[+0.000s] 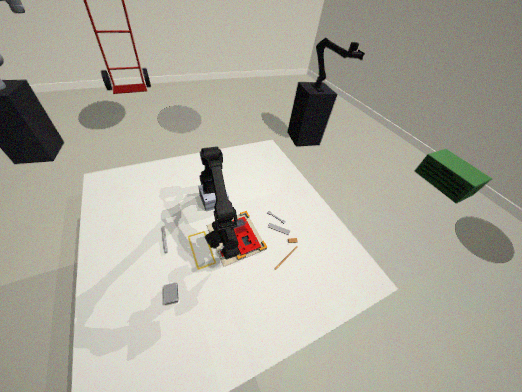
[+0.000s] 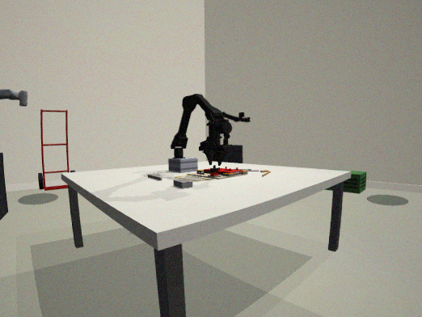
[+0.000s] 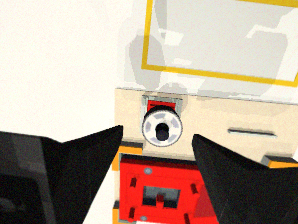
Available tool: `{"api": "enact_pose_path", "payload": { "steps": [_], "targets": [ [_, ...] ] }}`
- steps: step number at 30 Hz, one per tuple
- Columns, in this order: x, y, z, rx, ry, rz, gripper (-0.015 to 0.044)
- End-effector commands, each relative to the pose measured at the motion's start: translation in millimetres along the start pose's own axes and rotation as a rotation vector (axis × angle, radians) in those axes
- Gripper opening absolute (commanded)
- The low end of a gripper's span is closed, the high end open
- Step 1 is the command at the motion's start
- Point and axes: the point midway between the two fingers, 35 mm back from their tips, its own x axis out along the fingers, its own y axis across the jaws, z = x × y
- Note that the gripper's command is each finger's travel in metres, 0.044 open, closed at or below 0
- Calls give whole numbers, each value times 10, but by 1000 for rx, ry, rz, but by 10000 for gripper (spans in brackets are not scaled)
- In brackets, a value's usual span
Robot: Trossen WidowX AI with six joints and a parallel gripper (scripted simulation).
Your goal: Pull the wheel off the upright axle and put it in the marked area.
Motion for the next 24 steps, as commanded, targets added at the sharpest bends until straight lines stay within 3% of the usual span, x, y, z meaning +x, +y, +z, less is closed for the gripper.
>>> {"api": "enact_pose_path", "payload": {
  "steps": [1, 6, 10, 18, 24],
  "targets": [
    [225, -39, -8, 6, 7, -6, 300],
    [258, -47, -7, 6, 7, -6, 300],
    [219, -50, 0, 1, 1, -11, 195],
    [219, -50, 0, 1, 1, -11, 142],
    [207, -49, 0, 2, 1, -11, 0]
  ]
}}
